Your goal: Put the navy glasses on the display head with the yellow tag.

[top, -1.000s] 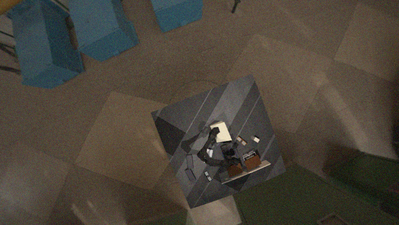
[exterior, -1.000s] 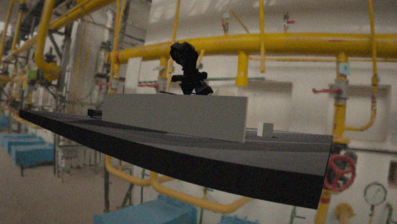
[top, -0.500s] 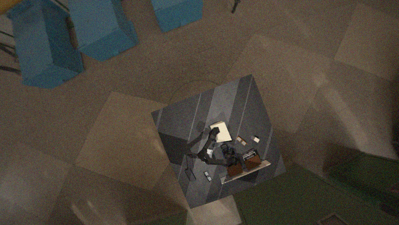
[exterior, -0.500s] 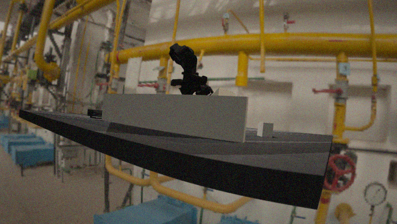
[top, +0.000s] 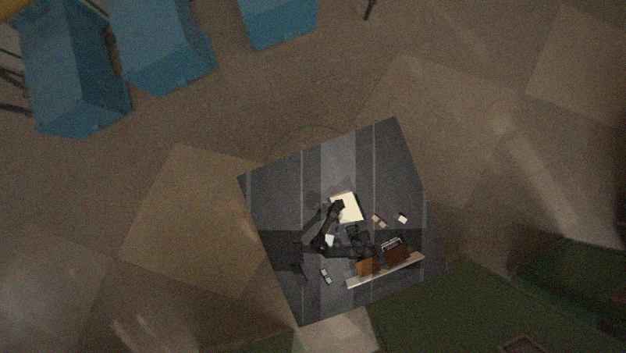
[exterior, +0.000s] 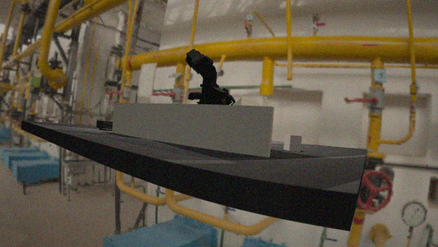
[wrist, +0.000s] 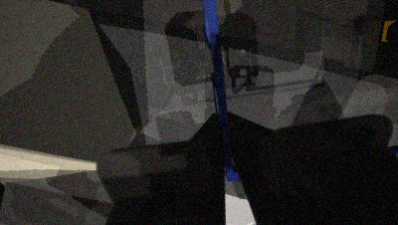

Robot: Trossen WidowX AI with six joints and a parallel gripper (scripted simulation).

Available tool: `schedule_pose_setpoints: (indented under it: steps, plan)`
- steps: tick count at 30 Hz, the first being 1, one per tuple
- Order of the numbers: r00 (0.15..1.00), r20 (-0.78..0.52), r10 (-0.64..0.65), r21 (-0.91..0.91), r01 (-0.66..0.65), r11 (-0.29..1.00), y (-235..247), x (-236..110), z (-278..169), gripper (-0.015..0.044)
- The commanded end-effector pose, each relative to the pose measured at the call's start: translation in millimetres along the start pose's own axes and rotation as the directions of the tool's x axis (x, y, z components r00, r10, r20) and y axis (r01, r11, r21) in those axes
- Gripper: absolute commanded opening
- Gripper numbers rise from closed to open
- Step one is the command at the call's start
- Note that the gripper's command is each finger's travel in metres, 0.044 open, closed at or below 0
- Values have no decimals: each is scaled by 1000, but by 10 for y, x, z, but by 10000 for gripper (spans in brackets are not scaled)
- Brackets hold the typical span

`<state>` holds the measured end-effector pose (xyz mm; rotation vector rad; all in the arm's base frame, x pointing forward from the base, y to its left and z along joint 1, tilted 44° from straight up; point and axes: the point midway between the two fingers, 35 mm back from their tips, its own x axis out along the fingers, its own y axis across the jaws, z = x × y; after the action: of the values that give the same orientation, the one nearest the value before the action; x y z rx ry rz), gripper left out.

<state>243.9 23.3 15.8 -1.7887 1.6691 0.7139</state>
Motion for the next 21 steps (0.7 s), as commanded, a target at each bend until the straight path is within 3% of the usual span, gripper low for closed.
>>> schedule_pose_setpoints:
  steps: [1,21]
  plan:
    - [1000,-5,-3,-4,3,1000,-4,53,-3,0]
    - [1000,-5,-6,-3,6,1000,-161,128,-7,0]
